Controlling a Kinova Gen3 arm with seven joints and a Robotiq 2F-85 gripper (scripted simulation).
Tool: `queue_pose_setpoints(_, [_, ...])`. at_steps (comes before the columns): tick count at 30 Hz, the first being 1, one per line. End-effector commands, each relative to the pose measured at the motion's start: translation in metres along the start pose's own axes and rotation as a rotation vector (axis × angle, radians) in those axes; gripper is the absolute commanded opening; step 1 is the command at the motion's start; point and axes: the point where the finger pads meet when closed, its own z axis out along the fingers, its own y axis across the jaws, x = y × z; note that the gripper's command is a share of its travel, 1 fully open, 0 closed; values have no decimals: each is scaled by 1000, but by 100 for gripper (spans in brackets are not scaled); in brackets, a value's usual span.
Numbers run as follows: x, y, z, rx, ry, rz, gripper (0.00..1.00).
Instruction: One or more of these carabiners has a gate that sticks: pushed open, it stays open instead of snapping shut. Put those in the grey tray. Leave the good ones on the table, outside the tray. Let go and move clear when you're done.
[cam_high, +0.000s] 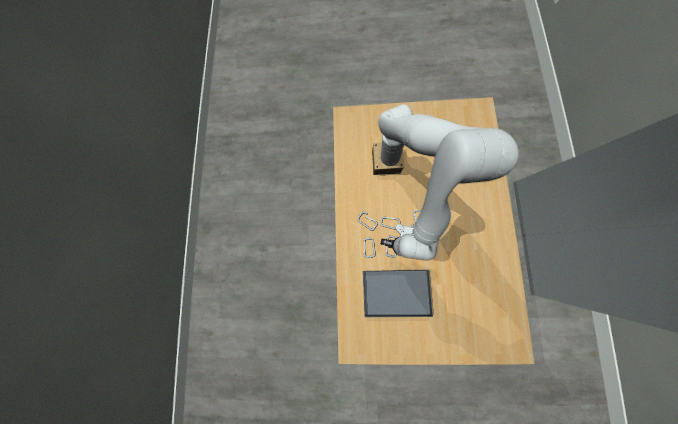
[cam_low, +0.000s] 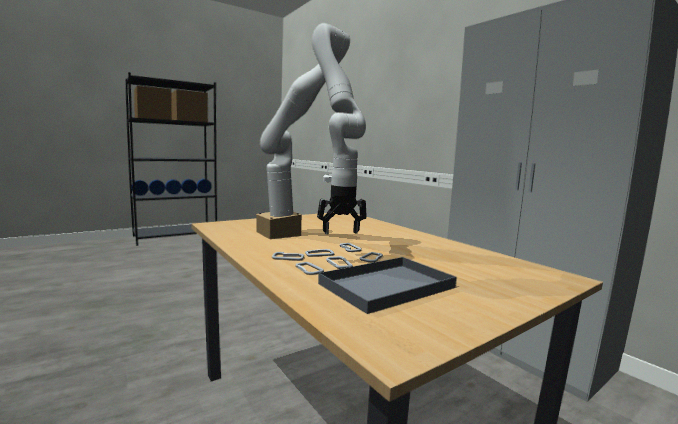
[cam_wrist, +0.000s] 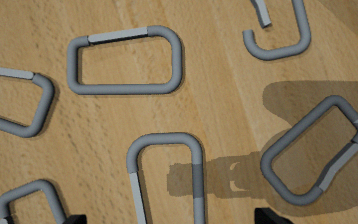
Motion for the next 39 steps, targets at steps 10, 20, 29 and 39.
queue_pose_setpoints(10, [0,1,-51,-1,-1,0,100])
queue_pose_setpoints(20, [0,1,-51,-1,-1,0,100])
queue_pose_setpoints(29, [1,0,-98,2,3,2,100])
queue_pose_setpoints(39, [1,0,-98,2,3,2,100])
